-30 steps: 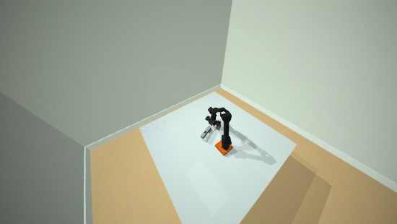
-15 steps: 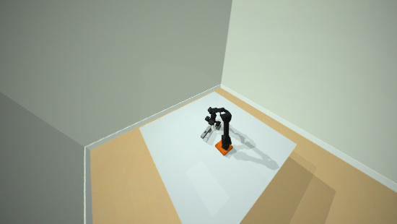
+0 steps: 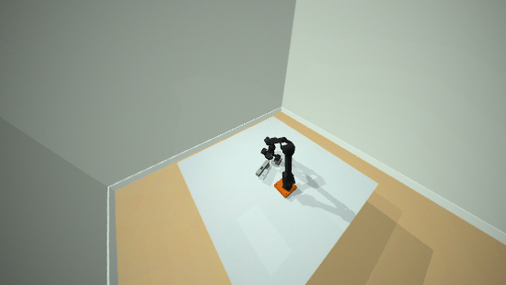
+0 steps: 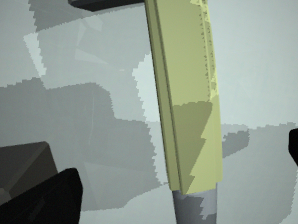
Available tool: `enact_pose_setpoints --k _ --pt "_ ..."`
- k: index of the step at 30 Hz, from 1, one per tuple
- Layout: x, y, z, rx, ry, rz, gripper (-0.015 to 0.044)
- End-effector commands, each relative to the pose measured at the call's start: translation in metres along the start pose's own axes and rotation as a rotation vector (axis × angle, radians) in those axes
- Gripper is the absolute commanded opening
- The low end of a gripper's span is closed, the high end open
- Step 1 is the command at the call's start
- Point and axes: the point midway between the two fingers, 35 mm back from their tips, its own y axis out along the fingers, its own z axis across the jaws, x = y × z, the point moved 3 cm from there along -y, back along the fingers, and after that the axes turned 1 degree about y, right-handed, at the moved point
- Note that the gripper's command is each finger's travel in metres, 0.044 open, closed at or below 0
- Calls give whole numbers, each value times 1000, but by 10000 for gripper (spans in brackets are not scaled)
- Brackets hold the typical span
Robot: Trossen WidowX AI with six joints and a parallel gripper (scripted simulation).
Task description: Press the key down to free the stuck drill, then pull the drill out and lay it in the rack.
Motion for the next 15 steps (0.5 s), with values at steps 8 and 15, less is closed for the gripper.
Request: enact_pose_setpoints --k 8,15 --pt "4 2 1 2 5 -5 440" --pt "6 3 2 2 5 -5 440"
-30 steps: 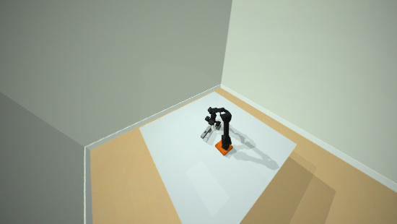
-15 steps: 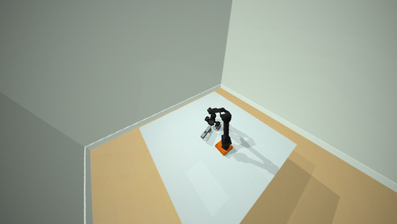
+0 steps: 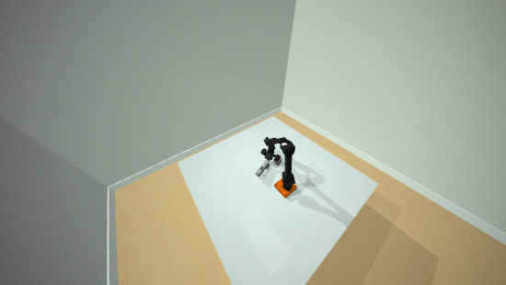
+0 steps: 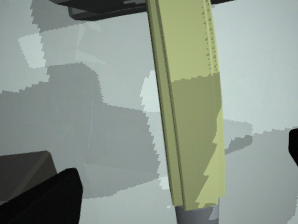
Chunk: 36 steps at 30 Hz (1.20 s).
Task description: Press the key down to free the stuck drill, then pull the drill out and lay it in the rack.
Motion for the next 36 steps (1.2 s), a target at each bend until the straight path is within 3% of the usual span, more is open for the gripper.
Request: enact_pose_setpoints --k 1,17,32,36 --pt "2 2 1 2 5 -5 440" --pt "4 4 3 3 5 -5 440" --pt "3 2 1 -2 0 1 46" --pt "3 2 1 -2 0 1 19"
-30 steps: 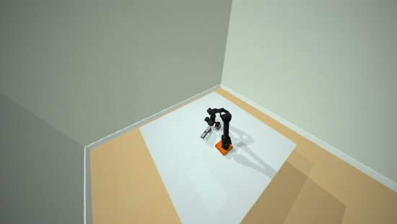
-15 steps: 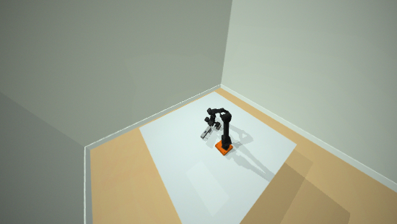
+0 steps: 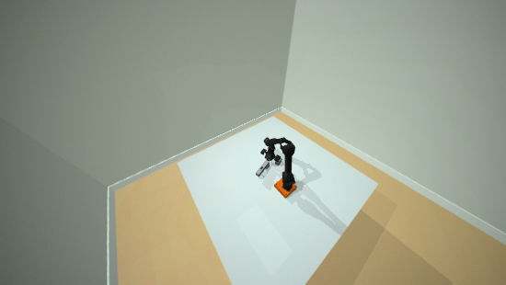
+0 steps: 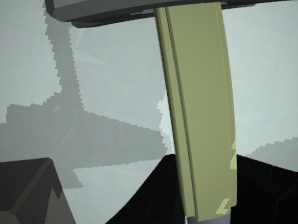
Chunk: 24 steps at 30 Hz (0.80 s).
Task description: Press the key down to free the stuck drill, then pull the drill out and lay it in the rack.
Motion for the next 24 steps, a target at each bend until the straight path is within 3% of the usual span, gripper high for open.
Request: enact_pose_setpoints --k 1,24 --pt "0 0 0 0 0 0 13" --pt "-15 -1 2 4 5 -5 0"
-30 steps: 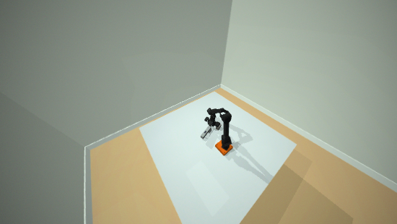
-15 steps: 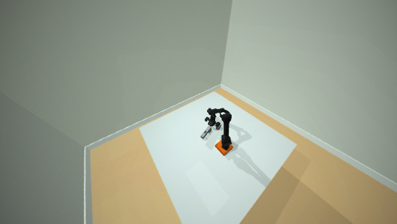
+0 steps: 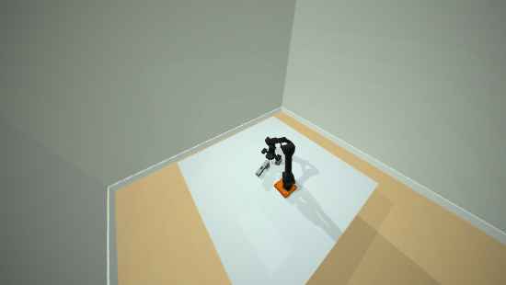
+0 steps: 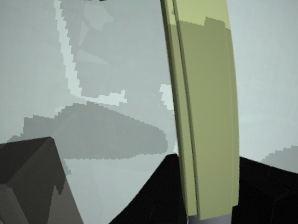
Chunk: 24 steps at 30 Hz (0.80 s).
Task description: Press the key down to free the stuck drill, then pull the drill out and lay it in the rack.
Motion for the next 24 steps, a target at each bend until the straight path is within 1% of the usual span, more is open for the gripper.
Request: enact_pose_setpoints --k 1,24 --pt "-6 -1 -1 -3 -3 -1 0" --pt "-40 1 -2 -3 -3 2 0"
